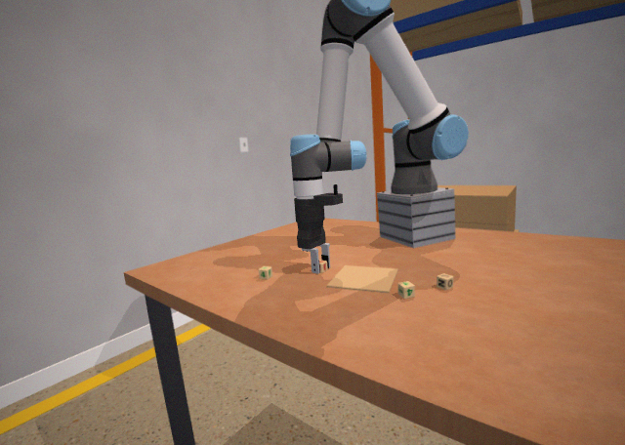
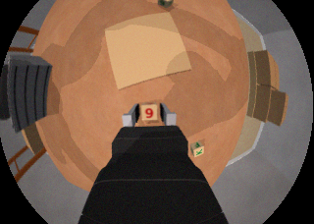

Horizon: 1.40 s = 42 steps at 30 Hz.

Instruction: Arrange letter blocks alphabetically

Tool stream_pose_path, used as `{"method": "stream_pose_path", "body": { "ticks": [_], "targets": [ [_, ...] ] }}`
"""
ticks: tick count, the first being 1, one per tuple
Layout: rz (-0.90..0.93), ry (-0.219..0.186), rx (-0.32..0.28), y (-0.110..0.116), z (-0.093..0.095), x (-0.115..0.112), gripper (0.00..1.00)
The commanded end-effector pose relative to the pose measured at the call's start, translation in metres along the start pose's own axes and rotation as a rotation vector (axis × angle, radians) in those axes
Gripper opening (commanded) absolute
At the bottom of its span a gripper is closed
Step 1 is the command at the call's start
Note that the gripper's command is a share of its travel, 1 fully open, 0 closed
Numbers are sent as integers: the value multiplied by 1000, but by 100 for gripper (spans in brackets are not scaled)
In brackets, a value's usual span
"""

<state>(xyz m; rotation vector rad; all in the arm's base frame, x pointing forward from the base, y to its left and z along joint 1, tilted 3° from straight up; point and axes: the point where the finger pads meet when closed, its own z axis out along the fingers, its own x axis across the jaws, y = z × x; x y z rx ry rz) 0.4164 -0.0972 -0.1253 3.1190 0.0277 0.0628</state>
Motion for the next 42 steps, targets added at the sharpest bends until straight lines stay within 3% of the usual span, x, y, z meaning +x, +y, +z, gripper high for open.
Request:
{"method": "stream_pose_path", "body": {
  "ticks": [1,9,23,34,35,42],
  "targets": [
    [0,2,-1,0,-5,1,79],
    [0,2,-1,0,-24,0,79],
    [0,2,-1,0,-80,0,79],
    [0,2,-1,0,-89,0,79],
    [0,2,-1,0,-89,0,100],
    [0,2,-1,0,-89,0,100]
  ]
}}
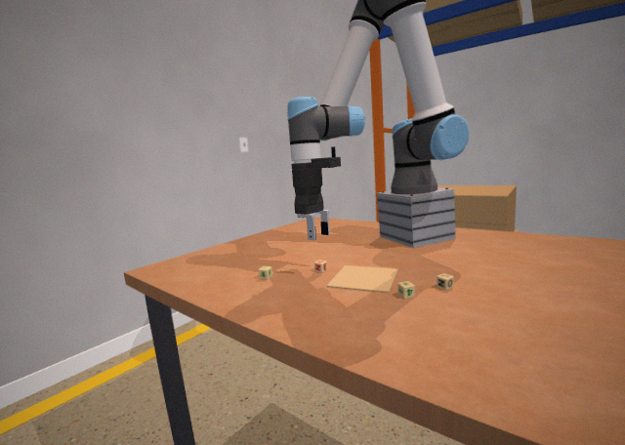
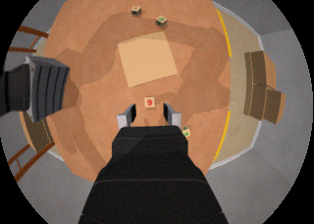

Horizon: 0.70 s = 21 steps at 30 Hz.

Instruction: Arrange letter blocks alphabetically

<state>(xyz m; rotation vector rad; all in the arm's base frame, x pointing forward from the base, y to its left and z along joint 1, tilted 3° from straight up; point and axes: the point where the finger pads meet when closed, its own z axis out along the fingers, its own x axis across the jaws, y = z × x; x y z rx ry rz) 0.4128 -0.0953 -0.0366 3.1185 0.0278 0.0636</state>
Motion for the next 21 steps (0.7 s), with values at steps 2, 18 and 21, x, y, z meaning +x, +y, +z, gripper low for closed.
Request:
{"method": "stream_pose_path", "body": {
  "ticks": [2,18,21],
  "targets": [
    [0,1,-1,0,0,0,100],
    [-3,1,-1,0,0,0,100],
    [-16,1,-1,-2,0,1,100]
  ]
}}
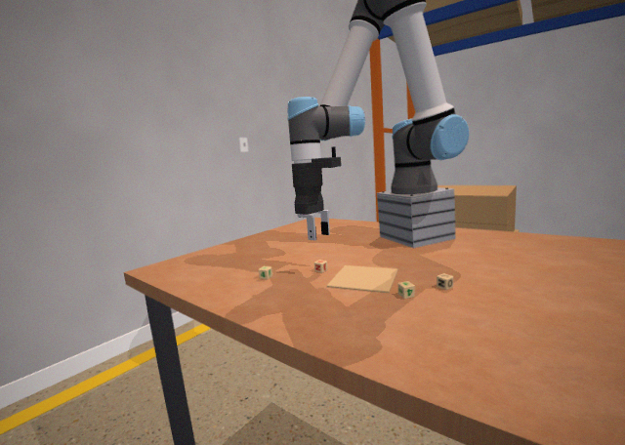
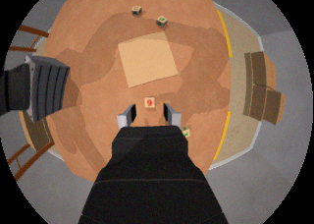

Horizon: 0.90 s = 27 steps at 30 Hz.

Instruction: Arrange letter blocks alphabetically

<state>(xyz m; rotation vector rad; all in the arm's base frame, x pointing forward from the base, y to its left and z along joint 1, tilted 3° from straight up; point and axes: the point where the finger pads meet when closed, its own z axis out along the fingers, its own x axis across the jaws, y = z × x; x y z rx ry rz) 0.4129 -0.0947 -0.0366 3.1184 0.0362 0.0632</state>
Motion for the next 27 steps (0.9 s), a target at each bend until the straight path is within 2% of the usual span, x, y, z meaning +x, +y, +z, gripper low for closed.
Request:
{"method": "stream_pose_path", "body": {
  "ticks": [1,14,27],
  "targets": [
    [-18,1,-1,-2,0,1,100],
    [-247,0,0,-30,1,3,100],
    [-710,-1,2,-83,2,4,100]
  ]
}}
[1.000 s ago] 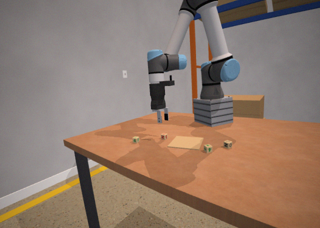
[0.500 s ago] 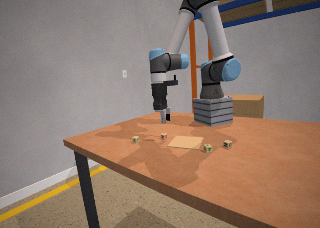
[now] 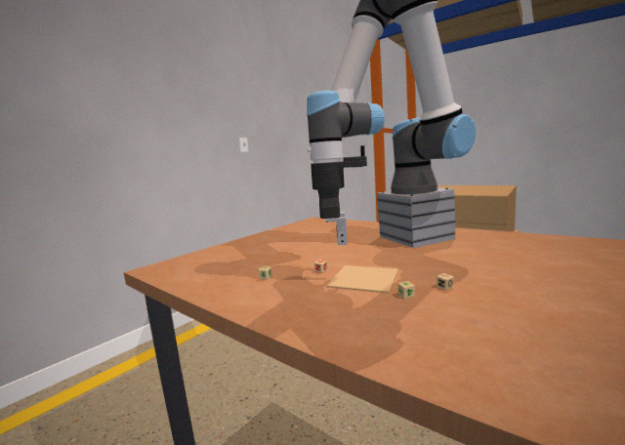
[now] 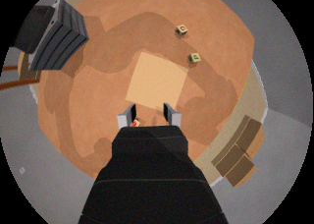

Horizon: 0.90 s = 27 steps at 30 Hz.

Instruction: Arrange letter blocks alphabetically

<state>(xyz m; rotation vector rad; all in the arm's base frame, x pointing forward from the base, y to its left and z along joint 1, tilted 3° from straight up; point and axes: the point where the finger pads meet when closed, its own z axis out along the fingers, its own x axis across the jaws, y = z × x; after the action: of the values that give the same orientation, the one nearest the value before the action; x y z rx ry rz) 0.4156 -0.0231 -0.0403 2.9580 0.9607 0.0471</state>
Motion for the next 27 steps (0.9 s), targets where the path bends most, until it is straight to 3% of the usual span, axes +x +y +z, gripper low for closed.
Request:
{"method": "stream_pose_path", "body": {
  "ticks": [1,4,27],
  "targets": [
    [-139,0,-1,-13,0,9,100],
    [-173,0,-1,-16,0,11,100],
    [-969,0,0,-92,2,51,100]
  ]
}}
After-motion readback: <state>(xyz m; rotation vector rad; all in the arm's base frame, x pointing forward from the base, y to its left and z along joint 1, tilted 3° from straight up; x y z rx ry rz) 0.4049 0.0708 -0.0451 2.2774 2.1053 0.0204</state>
